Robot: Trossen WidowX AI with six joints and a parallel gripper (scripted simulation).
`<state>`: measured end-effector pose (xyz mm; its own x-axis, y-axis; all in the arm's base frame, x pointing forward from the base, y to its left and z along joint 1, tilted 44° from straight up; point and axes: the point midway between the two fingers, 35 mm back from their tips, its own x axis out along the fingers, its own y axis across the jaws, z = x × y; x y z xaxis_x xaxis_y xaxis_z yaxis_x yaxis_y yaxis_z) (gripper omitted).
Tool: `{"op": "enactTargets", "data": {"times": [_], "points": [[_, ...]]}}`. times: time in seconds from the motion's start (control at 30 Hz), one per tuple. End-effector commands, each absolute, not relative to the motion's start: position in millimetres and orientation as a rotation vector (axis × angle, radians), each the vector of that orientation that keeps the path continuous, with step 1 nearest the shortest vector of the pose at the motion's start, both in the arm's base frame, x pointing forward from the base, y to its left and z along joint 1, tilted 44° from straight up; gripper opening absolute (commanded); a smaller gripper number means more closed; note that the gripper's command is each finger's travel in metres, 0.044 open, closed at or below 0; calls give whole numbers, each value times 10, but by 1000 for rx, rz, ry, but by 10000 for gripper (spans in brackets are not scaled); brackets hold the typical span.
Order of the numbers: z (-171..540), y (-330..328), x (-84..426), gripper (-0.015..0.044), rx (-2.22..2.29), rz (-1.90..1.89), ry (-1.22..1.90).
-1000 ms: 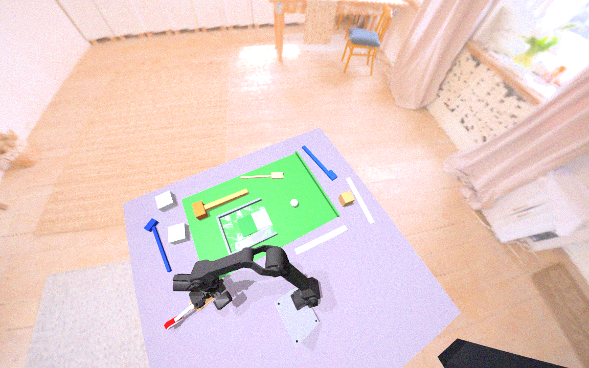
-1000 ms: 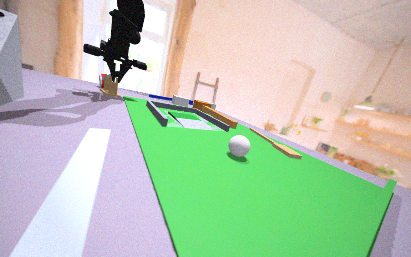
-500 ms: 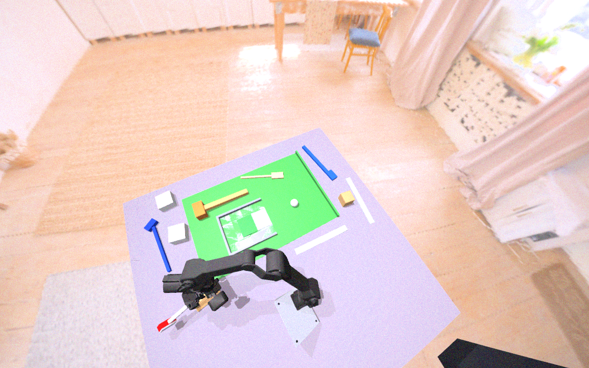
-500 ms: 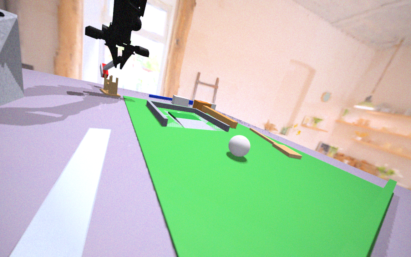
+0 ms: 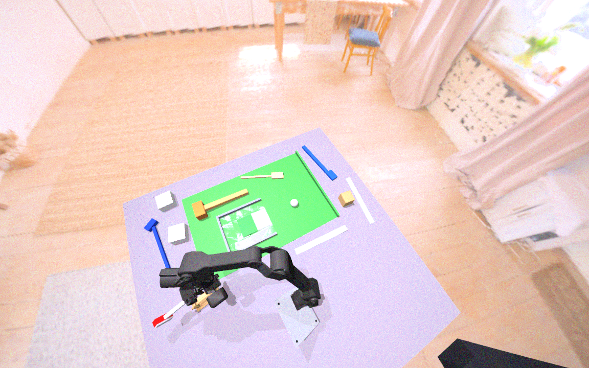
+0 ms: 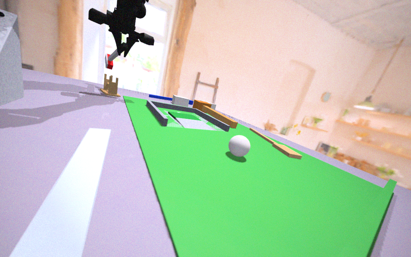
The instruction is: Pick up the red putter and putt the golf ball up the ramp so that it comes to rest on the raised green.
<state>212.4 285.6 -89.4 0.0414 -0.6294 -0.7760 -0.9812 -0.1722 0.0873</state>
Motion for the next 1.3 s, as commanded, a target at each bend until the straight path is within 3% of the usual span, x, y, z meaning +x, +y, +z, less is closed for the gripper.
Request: {"op": "enactTargets", "data": {"times": [0.0,0.67,1.27], "points": [[-679,2771,2327,0,-1783,908,1615],[412,1990,3032,0,-1480,584,1605],[1286,1032,3219,0,-1199,265,1576]]}}
